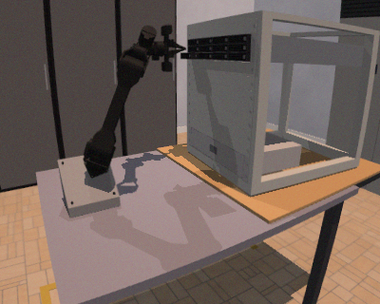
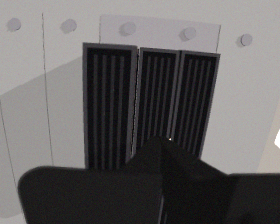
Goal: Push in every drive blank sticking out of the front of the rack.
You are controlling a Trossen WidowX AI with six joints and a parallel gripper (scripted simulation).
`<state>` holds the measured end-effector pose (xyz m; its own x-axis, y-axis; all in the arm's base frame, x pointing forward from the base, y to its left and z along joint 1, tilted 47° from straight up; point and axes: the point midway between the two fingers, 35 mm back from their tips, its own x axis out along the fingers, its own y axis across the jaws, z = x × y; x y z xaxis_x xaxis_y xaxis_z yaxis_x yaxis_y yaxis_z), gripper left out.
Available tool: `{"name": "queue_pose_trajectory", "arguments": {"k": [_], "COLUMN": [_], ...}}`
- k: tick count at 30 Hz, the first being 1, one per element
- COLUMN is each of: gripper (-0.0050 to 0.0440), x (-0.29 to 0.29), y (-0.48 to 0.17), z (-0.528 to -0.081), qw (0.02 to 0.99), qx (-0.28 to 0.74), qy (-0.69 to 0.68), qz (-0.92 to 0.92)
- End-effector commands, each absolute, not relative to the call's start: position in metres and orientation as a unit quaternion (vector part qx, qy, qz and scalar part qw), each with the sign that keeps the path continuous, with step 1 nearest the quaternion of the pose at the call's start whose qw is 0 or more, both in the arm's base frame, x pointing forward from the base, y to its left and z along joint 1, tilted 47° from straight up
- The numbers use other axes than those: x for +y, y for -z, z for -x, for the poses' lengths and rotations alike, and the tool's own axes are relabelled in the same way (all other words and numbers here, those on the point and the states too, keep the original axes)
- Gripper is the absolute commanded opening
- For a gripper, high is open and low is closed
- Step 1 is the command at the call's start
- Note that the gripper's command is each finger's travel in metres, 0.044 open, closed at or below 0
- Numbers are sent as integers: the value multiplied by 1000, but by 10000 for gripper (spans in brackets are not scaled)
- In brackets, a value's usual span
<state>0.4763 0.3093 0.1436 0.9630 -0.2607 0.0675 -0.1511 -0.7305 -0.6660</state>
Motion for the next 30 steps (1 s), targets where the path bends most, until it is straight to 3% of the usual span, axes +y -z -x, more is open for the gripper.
{"name": "queue_pose_trajectory", "arguments": {"k": [1, 30], "gripper": [-50, -50], "x": [312, 307], "y": [-152, -154], "z": [-479, -498], "qw": [360, 360], "qx": [107, 107], "qy": [85, 85], "qz": [923, 923]}}
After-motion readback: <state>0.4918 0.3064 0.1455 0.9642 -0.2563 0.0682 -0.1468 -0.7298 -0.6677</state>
